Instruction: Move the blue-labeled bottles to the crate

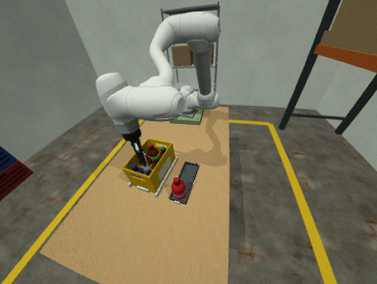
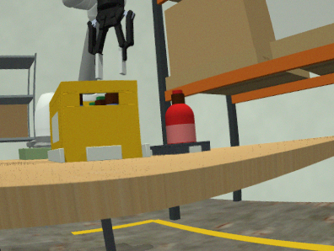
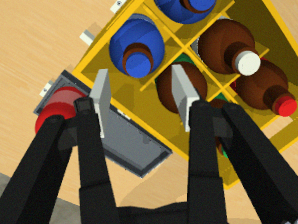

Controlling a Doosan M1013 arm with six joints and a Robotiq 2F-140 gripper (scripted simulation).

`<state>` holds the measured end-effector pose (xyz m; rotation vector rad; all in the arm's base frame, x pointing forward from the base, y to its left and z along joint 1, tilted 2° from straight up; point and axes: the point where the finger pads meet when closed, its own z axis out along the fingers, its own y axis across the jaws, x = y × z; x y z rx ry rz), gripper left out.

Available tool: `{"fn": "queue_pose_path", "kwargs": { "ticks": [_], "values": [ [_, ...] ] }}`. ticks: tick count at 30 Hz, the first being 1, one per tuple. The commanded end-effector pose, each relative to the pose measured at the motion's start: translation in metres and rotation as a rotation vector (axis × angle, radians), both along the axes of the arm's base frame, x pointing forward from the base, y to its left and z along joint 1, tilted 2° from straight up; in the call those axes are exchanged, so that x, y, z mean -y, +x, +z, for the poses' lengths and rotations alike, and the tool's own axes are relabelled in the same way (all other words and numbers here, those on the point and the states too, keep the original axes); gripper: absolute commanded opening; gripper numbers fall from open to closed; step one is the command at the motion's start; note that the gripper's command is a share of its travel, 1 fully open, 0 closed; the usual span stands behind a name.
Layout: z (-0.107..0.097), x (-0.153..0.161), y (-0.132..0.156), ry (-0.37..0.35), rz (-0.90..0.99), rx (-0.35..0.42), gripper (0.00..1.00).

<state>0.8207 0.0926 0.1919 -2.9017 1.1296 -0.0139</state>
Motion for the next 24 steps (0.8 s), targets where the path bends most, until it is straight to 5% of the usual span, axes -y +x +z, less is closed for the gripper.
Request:
{"fn": "queue_pose_path", "kwargs": {
  "ticks": [1, 24],
  "values": [
    [0.009, 0.000, 0.000, 0.000, 0.000, 0.000, 0.38],
    [0.030, 0.001, -0.001, 0.000, 0.000, 0.000, 0.38]
  ]
}}
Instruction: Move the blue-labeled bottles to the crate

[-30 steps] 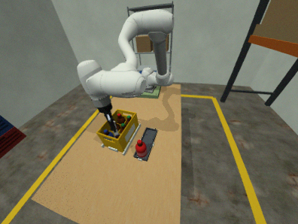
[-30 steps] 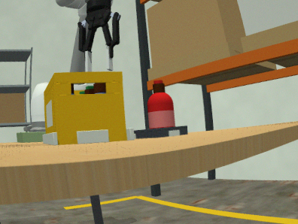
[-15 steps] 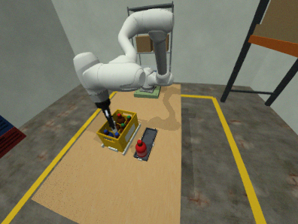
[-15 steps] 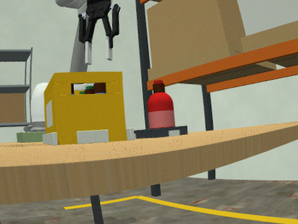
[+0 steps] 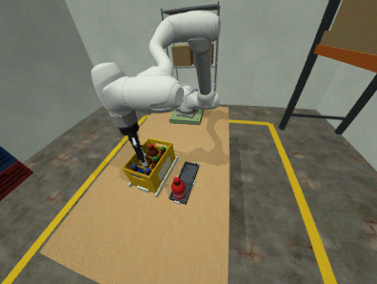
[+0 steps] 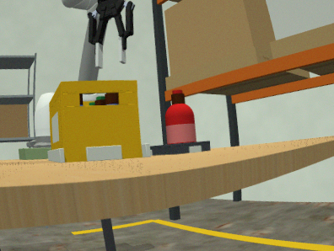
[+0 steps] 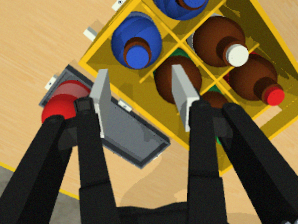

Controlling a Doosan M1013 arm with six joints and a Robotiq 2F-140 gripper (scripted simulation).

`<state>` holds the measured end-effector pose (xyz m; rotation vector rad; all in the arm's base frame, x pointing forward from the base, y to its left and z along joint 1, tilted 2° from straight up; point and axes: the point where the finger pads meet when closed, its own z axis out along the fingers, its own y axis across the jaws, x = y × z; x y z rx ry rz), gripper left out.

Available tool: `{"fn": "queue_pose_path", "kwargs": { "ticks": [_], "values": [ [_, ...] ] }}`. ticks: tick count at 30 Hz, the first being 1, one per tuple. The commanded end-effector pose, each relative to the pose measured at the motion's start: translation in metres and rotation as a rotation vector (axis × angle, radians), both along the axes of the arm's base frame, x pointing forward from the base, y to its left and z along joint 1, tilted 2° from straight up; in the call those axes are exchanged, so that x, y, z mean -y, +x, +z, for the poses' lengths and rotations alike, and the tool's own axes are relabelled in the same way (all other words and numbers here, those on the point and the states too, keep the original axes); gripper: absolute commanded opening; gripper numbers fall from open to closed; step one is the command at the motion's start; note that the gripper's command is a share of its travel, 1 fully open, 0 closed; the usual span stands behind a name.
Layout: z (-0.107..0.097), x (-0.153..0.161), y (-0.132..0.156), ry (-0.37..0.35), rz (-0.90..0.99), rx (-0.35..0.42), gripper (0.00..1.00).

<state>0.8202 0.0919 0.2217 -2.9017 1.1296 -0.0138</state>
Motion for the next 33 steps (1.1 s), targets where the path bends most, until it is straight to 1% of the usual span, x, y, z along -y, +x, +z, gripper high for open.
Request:
{"fn": "queue_pose_path", "kwargs": {
  "ticks": [1, 2, 33],
  "values": [
    [0.0006, 0.0000, 0.0000, 0.000, 0.000, 0.000, 0.38],
    [0.0006, 0.0000, 0.0000, 0.000, 0.000, 0.000, 0.00],
    [0.0006, 0.0000, 0.0000, 0.000, 0.000, 0.000, 0.00]
  ]
}}
